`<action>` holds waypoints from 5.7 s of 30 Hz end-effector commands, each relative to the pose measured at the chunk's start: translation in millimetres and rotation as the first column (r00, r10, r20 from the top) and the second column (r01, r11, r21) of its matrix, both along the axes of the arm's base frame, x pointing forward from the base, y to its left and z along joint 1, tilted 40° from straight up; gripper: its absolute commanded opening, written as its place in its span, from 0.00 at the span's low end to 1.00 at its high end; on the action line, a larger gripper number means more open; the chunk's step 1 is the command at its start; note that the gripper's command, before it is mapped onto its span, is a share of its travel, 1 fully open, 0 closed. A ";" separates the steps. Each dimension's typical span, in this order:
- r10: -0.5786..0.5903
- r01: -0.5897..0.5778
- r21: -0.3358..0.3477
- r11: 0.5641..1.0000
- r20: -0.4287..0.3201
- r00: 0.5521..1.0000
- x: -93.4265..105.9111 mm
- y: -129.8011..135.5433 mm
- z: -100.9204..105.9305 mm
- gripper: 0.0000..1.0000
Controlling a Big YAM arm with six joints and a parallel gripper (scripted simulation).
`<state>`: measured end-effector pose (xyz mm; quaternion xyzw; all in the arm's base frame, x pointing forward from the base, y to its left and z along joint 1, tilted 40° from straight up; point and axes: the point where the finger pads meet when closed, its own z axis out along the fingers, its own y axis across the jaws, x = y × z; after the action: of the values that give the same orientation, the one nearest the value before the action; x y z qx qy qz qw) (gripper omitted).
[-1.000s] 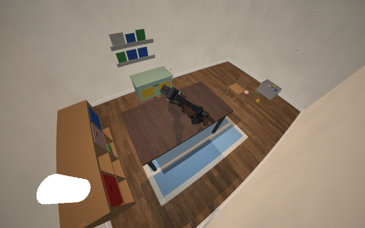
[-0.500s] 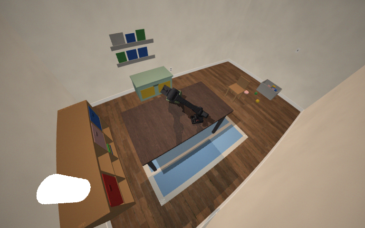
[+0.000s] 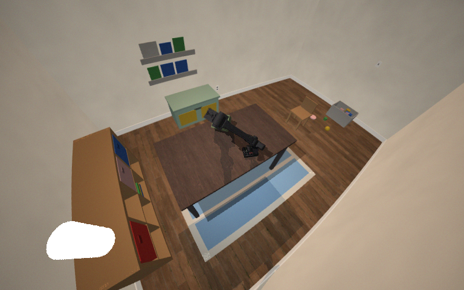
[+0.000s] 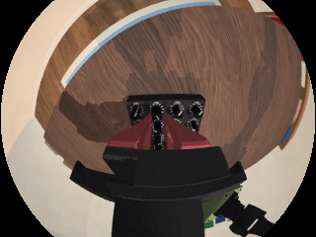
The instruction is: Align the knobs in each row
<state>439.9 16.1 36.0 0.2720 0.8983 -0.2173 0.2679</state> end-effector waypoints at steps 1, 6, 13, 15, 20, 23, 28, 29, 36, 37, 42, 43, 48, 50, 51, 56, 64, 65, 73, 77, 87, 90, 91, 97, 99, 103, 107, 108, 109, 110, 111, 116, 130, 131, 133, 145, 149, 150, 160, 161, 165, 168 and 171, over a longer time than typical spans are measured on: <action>-0.014 0.013 0.010 1.000 0.029 0.999 18.4 -4.9 7.8 0.18; -0.014 0.013 0.010 1.000 0.029 0.999 18.4 -4.9 7.8 0.18; -0.014 0.013 0.010 1.000 0.029 0.999 18.4 -4.9 7.8 0.18; -0.014 0.013 0.010 1.000 0.029 0.999 18.4 -4.9 7.8 0.18; -0.014 0.013 0.010 1.000 0.029 0.999 18.4 -4.9 7.8 0.18; -0.014 0.013 0.010 1.000 0.029 0.999 18.4 -4.9 7.8 0.18; -0.014 0.014 0.008 1.000 0.027 1.000 17.9 -5.3 7.8 0.08; -0.014 0.014 0.008 1.000 0.027 1.000 17.9 -5.3 7.8 0.08; -0.014 0.014 0.008 1.000 0.027 1.000 17.9 -5.3 7.8 0.08; -0.014 0.014 0.008 1.000 0.027 1.000 17.9 -5.3 7.8 0.08; -0.014 0.014 0.008 1.000 0.027 1.000 17.9 -5.3 7.8 0.08; -0.014 0.014 0.008 1.000 0.027 1.000 17.9 -5.3 7.8 0.08; -0.014 0.014 0.008 1.000 0.027 1.000 17.9 -5.3 7.8 0.08; -0.014 0.014 0.008 1.000 0.027 1.000 17.9 -5.3 7.8 0.08; -0.014 0.014 0.008 1.000 0.027 1.000 17.9 -5.3 7.8 0.08; -0.014 0.014 0.008 1.000 0.027 1.000 17.9 -5.3 7.8 0.08; -0.007 0.007 0.004 1.000 0.022 1.000 17.9 -5.3 7.8 0.08; -0.005 0.005 0.003 1.000 0.021 1.000 17.9 -5.3 7.8 0.08; 0.015 -0.015 -0.007 1.000 0.007 1.000 17.9 -5.3 7.8 0.08; 0.038 -0.038 -0.018 0.999 -0.010 0.999 17.9 -5.2 7.9 0.08; 0.119 -0.123 -0.053 0.991 -0.071 0.990 18.0 -5.1 7.8 0.08; 0.142 -0.148 -0.062 0.987 -0.090 0.986 18.0 -5.0 7.8 0.08; 0.154 -0.161 -0.067 0.985 -0.100 0.983 18.0 -5.0 7.8 0.08; 0.234 -0.252 -0.096 0.963 -0.168 0.958 18.1 -4.9 7.8 0.08; 0.262 -0.286 -0.105 0.952 -0.195 0.945 18.1 -4.8 7.7 0.08; 0.320 -0.358 -0.122 0.926 -0.251 0.914 18.1 -4.7 7.7 0.08; 0.349 -0.396 -0.129 0.909 -0.280 0.894 18.1 -4.6 7.7 0.08; 0.363 -0.414 -0.132 0.900 -0.296 0.883 18.1 -4.6 7.7 0.08; 0.377 -0.434 -0.134 0.891 -0.311 0.872 18.1 -4.6 7.7 0.08; 0.391 -0.453 -0.137 0.881 -0.327 0.860 18.1 -4.6 7.7 0.08; 0.405 -0.472 -0.139 0.871 -0.342 0.848 18.1 -4.6 7.7 0.08; 0.468 -0.567 -0.144 0.811 -0.422 0.777 18.1 -4.5 7.7 0.08; 0.570 -0.766 -0.117 0.632 -0.600 0.562 18.1 -4.4 7.5 0.08; 0.575 -0.780 -0.112 0.616 -0.613 0.543 18.1 -4.4 7.5 0.08; 0.583 -0.805 -0.102 0.584 -0.637 0.504 18.1 -4.4 7.5 0.08; 0.596 -0.900 -0.044 0.434 -0.736 0.323 18.0 -4.4 7.4 0.08; 0.591 -0.923 -0.019 0.383 -0.763 0.261 17.9 -4.4 7.3 0.08; 0.590 -0.928 -0.014 0.372 -0.769 0.247 17.9 -4.4 7.3 0.08; 0.575 -0.955 0.026 0.296 -0.803 0.156 17.9 -4.4 7.3 0.08; 0.573 -0.957 0.030 0.289 -0.806 0.147 17.8 -4.4 7.3 0.08; 0.566 -0.963 0.044 0.265 -0.816 0.119 17.8 -4.4 7.2 0.08; 0.562 -0.966 0.051 0.253 -0.821 0.103 17.8 -4.4 7.2 0.08; 0.559 -0.968 0.056 0.244 -0.824 0.093 17.8 -4.4 7.2 0.08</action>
<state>441.5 15.5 37.2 -0.4609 0.8170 -0.3454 0.0285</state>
